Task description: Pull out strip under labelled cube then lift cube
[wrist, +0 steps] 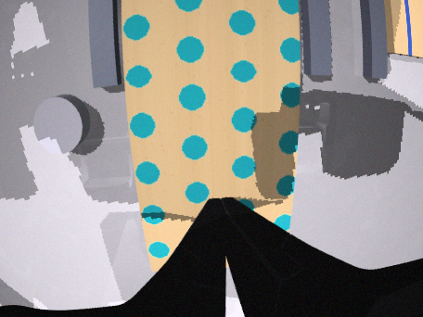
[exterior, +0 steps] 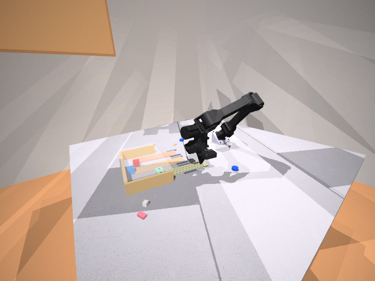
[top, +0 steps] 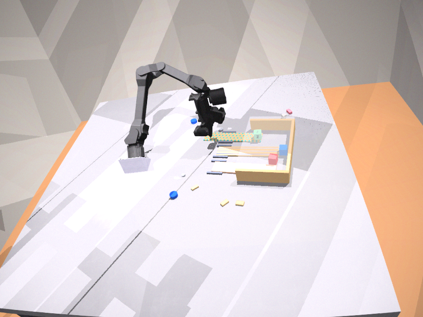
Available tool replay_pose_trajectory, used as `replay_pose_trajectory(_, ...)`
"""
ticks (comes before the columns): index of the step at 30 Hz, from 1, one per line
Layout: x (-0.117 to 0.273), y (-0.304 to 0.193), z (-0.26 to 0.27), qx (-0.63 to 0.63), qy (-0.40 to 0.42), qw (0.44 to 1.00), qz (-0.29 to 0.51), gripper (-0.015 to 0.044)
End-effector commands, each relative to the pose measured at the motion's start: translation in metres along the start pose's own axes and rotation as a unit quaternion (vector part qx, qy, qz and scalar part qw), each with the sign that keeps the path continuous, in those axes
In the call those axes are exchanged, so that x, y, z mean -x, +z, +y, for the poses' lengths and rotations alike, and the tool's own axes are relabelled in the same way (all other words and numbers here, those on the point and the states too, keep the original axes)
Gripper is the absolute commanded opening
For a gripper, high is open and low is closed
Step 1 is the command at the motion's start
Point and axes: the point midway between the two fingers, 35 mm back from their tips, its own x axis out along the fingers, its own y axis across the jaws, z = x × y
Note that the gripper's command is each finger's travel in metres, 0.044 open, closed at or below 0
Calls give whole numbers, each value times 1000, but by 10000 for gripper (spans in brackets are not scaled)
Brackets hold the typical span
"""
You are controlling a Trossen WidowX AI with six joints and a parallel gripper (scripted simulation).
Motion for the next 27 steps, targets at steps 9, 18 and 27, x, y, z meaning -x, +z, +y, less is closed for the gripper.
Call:
replay_pose_trajectory(9, -4, -23, -1, -5, 0, 1000, 10, 0)
replay_pose_trajectory(18, -4, -37, -1, -5, 0, 1000, 10, 0)
replay_pose_trajectory(27, -4, -50, -1, -5, 0, 1000, 10, 0)
